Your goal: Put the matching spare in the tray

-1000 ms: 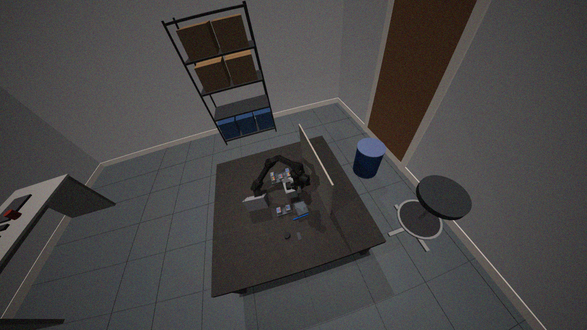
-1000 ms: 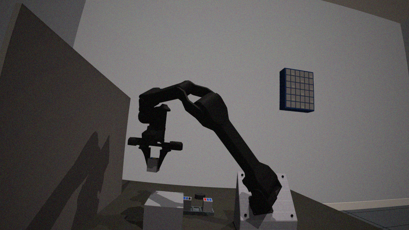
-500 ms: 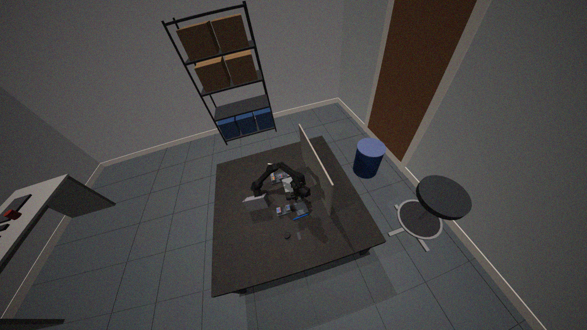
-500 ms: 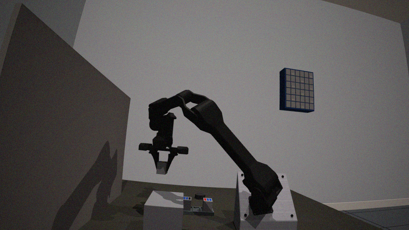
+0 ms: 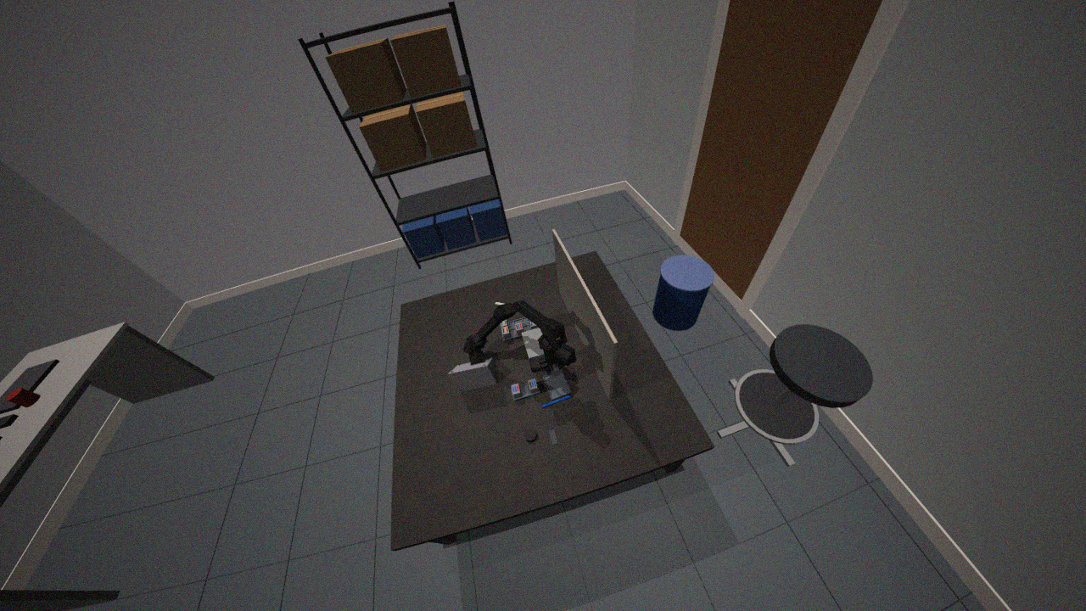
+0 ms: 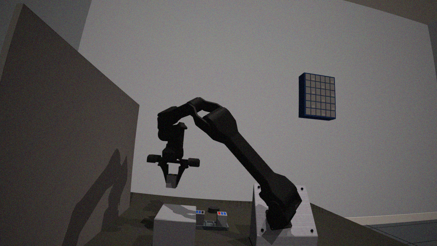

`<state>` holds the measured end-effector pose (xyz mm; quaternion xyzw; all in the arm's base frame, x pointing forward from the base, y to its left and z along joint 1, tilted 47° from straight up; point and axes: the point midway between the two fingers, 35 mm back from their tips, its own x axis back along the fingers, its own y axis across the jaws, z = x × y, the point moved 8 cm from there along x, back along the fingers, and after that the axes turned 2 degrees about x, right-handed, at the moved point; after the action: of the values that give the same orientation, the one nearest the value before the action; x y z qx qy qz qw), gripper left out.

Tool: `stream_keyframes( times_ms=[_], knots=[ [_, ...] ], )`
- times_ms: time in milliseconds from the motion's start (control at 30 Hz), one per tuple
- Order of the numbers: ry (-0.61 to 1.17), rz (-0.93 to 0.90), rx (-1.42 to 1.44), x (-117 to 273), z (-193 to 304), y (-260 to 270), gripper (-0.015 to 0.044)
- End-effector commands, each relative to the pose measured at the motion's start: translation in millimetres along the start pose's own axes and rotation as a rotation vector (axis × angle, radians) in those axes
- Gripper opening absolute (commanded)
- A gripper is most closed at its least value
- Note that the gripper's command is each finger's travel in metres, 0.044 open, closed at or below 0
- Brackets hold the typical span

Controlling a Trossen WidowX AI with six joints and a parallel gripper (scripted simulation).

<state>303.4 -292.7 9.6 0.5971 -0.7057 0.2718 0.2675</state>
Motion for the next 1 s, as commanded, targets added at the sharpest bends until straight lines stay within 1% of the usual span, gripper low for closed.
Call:
stream_keyframes(
  times_ms=[0, 967],
  knots=[
    [-0.006, -0.001, -0.008, -5, 1, 0, 0.0],
    [-0.005, 0.0, -0.008, -29, 2, -2, 0.0]
  ],
)
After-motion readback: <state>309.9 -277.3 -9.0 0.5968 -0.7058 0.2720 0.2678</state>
